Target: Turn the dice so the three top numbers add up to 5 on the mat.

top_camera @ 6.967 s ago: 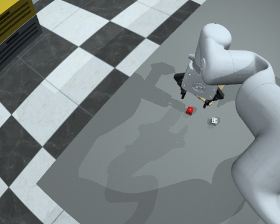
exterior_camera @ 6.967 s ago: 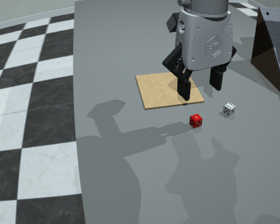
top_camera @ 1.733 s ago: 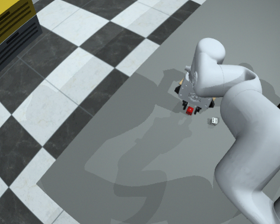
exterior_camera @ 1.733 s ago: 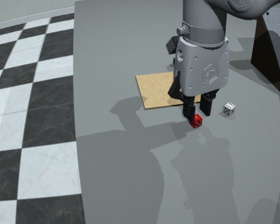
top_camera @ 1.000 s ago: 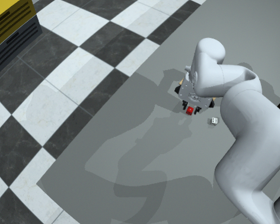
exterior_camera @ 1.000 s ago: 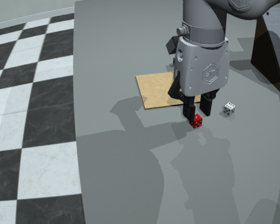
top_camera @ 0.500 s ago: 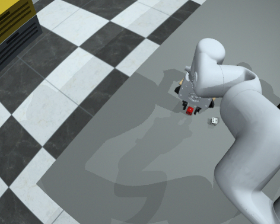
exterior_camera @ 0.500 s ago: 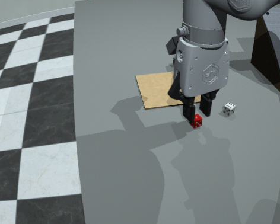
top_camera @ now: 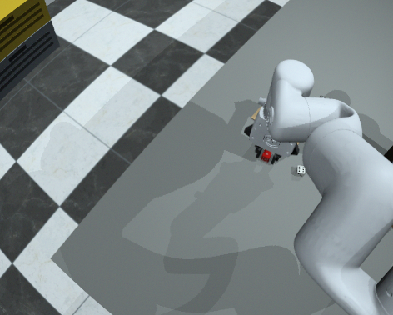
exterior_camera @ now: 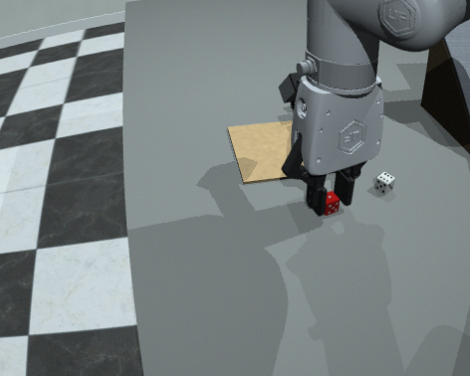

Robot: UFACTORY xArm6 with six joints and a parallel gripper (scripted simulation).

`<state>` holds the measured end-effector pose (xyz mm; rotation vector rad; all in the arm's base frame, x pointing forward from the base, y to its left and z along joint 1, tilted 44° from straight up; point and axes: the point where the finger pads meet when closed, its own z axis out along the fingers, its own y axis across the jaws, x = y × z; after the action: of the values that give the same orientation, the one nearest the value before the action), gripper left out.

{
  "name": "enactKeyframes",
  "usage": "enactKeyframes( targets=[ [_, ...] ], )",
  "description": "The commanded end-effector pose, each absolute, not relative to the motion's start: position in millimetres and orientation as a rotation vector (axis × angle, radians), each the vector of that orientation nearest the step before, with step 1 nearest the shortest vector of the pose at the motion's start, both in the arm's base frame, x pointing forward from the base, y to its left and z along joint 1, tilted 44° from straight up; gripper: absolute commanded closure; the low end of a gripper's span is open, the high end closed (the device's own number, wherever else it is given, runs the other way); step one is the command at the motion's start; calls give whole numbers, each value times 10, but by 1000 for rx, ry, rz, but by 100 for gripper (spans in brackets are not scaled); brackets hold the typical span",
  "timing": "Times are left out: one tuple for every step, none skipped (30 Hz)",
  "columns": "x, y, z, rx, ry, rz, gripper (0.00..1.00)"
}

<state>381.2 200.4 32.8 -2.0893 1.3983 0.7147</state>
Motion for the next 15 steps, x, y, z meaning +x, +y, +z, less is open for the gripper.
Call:
enactKeyframes(
  targets=[
    [3823, 2030, 305, -2088, 1398, 710, 64],
    [3822, 2035, 299, -2088, 1398, 710, 64],
    [3821, 2040, 294, -2088, 1398, 710, 64],
    [3820, 2043, 291, -2088, 1398, 710, 64],
    [3820, 2046, 288, -2088, 1398, 710, 64],
    [3820, 2048, 286, -2088, 1398, 710, 64],
    [3819, 2048, 285, -2088, 1398, 710, 64],
    [3819, 2049, 285, -2088, 1398, 710, 64],
    [3819, 2049, 285, -2088, 1398, 710, 64],
    [3819, 2049, 285, -2088, 1398, 710, 64],
    [3819, 2049, 285, -2088, 1398, 710, 64],
    [3819, 2049, 285, -2088, 1398, 710, 64],
    [3819, 2049, 285, -2088, 1398, 710, 64],
    [3819, 2049, 285, -2088, 1398, 710, 64],
    [3819, 2049, 285, -2088, 1398, 710, 64]
  ],
)
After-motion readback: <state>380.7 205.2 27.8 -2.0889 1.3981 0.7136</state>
